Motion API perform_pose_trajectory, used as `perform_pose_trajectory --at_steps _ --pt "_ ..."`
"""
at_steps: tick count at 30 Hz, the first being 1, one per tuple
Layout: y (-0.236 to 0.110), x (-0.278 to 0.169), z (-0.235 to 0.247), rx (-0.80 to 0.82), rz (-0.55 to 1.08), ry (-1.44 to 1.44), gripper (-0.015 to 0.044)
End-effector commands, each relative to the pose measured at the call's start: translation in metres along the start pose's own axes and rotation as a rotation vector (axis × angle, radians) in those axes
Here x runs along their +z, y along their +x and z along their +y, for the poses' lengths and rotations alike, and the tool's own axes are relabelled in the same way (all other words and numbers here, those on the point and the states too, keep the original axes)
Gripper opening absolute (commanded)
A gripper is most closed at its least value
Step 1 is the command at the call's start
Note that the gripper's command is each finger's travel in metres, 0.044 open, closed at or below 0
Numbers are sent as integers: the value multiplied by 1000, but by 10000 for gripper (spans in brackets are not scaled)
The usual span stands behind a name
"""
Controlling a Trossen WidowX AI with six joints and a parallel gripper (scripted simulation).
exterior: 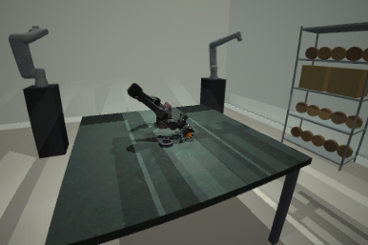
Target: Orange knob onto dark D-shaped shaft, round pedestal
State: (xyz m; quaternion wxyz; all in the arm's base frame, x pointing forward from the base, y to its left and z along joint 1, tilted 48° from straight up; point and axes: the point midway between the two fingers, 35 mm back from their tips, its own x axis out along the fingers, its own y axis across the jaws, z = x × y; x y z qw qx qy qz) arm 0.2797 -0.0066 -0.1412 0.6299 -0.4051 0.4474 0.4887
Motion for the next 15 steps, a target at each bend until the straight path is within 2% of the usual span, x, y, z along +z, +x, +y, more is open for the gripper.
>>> perform_pose_trajectory --at_steps 1,9,15 --pt "0 1 0 -1 -5 0 260" --pt "0 1 0 -1 -5 0 260" --pt "0 1 0 -1 -5 0 418"
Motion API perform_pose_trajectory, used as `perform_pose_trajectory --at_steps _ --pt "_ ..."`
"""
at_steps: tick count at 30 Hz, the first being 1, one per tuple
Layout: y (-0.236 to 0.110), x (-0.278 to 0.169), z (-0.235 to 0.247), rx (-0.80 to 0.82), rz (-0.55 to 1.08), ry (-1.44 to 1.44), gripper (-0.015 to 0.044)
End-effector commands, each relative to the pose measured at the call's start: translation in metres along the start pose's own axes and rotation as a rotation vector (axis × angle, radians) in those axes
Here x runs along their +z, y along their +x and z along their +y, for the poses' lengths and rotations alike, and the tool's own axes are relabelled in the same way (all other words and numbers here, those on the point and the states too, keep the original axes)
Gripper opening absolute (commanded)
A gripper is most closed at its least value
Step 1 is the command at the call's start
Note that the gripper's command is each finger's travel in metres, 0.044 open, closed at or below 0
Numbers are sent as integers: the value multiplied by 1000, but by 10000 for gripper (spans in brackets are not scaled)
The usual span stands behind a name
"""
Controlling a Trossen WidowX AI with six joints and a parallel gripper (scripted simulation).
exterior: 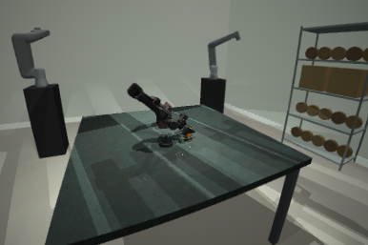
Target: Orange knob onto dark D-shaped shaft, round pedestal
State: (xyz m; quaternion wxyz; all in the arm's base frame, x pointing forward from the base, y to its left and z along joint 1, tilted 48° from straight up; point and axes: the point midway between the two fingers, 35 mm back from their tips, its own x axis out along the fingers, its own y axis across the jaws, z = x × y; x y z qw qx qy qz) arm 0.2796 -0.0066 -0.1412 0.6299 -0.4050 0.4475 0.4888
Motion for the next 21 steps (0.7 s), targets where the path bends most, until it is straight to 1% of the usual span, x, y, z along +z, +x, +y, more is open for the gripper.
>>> perform_pose_trajectory --at_steps 1,6,12,17,19,21 --pt "0 1 0 -1 -5 -1 440" --pt "-1 3 -1 -1 -5 -1 440" --pt "-35 70 -1 -2 -4 0 440" --pt "-35 73 -1 5 8 5 440" --pt "-30 71 2 55 108 40 440" --pt "-25 69 7 113 277 81 440"
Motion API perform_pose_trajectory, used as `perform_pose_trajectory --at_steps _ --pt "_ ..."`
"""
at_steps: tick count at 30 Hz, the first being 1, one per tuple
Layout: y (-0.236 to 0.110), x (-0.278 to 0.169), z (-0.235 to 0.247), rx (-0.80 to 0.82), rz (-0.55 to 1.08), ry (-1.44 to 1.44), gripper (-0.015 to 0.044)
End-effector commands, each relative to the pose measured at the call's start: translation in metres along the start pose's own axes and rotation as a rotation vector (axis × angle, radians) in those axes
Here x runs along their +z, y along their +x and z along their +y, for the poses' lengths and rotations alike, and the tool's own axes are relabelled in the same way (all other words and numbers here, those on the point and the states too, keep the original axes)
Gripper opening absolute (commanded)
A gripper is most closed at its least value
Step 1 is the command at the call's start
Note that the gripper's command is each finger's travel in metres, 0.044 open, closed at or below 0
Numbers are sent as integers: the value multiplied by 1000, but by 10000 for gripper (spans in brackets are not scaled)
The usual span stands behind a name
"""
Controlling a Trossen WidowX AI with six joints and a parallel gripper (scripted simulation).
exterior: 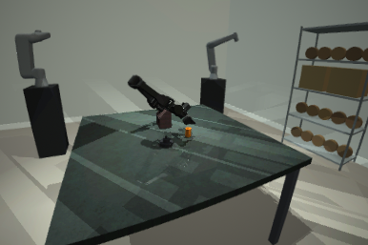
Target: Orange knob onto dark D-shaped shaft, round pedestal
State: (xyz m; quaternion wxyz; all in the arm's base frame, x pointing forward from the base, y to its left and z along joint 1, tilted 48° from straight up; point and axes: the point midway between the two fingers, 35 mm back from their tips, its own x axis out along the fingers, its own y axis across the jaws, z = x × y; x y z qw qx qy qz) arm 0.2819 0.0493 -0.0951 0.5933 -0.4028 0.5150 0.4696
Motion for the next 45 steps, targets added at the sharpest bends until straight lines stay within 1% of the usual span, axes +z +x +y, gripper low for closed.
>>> perform_pose_trajectory --at_steps 1,5,8,9,11,23,25,28,32,35,37,42,45 --pt "6 3 3 59 235 42 440" --pt "-1 5 5 51 594 58 440" --pt "-15 14 0 -39 845 24 440" --pt "-20 18 -2 -71 908 5 440" --pt "-24 22 -4 -100 957 -12 440" --pt "-24 22 -4 -108 956 3 440" --pt "-24 22 -4 -172 947 126 440" --pt "-24 22 -4 -314 917 403 440" --pt "-24 22 -4 -500 853 771 440" --pt "-24 22 -4 -613 800 996 440" --pt "-24 21 -4 -655 777 1081 440" --pt "-24 21 -4 -660 774 1091 440" --pt "-26 20 -3 -704 748 1181 440"
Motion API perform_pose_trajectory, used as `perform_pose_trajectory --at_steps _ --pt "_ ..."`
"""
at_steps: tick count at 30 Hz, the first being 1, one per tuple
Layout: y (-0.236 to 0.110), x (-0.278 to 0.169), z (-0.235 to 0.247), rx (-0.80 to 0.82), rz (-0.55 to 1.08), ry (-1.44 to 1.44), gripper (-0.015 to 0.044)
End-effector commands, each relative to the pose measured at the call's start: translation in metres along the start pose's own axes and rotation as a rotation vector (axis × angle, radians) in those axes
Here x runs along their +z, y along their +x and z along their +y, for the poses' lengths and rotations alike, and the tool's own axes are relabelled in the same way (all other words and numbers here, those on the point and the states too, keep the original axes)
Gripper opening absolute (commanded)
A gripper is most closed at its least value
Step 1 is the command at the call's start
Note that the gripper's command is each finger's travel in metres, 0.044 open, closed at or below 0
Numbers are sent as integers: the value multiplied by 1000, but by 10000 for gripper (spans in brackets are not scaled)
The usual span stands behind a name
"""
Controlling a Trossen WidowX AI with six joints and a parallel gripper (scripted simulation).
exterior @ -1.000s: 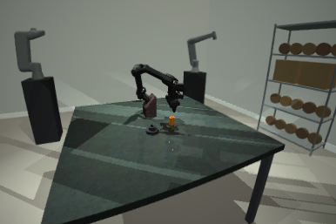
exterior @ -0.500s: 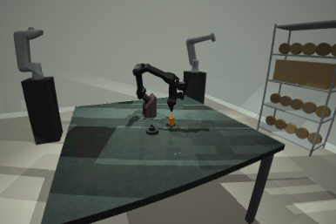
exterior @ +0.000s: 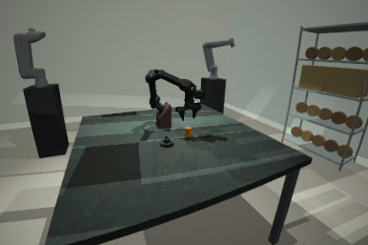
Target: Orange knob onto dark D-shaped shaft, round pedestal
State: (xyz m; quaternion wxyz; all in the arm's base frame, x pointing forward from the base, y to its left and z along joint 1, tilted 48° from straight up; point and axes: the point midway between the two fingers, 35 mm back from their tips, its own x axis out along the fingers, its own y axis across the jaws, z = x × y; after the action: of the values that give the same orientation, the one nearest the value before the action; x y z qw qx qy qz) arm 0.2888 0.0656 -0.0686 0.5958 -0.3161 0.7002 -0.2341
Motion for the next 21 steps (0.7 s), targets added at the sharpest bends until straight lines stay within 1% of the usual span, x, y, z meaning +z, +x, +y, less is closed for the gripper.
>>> perform_pose_trajectory --at_steps 1,5,6,9,13,16,21 --pt "0 0 -3 -4 -5 99 440" --pt "0 0 -3 -4 -5 99 440" --pt "3 0 -2 -4 -5 99 440" --pt "31 2 -1 -5 -5 100 440" --pt "35 2 -1 -6 -5 100 440" --pt "48 2 -1 -6 -5 100 440" --pt "53 2 -1 -6 -5 100 440"
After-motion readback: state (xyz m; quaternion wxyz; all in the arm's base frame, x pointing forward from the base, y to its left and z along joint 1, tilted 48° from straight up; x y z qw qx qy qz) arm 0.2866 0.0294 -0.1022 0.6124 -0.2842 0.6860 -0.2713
